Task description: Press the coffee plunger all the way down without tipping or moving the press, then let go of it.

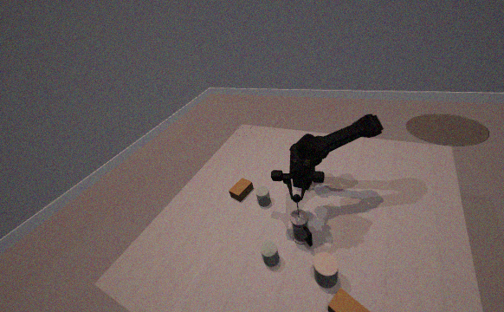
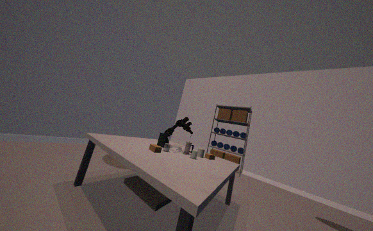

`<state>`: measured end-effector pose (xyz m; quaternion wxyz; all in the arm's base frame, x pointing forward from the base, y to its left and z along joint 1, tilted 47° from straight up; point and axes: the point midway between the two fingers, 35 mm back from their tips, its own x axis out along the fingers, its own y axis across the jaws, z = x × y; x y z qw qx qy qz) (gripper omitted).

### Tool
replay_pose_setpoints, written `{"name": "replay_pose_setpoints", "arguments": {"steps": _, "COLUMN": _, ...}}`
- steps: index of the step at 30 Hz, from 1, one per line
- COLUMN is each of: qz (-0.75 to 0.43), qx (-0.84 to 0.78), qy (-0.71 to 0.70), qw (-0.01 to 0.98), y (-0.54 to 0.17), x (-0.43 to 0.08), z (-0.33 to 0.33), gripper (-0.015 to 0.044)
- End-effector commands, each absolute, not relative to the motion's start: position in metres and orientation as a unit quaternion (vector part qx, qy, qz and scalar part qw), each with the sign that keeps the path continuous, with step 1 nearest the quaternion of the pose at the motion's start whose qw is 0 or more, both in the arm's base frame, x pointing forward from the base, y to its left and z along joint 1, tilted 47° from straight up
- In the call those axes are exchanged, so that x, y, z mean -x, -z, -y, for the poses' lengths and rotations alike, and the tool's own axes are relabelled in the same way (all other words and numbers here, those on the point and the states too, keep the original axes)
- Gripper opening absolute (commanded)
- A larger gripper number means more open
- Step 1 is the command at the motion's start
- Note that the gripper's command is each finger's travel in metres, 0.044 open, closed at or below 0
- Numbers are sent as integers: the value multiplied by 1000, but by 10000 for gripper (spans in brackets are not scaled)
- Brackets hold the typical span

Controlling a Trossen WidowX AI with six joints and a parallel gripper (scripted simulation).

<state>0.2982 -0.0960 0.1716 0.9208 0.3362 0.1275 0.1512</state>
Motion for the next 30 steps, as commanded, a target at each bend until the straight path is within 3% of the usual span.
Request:
{"name": "replay_pose_setpoints", "arguments": {"steps": 1, "qz": -144, "qx": -350, "qy": -156, "qw": 912, "y": -154, "x": -300, "z": 84, "gripper": 120}}
{"name": "replay_pose_setpoints", "arguments": {"steps": 30, "qz": -142, "qx": -351, "qy": -156, "qw": 912, "y": -121, "x": -314, "z": 52, "gripper": 120}}
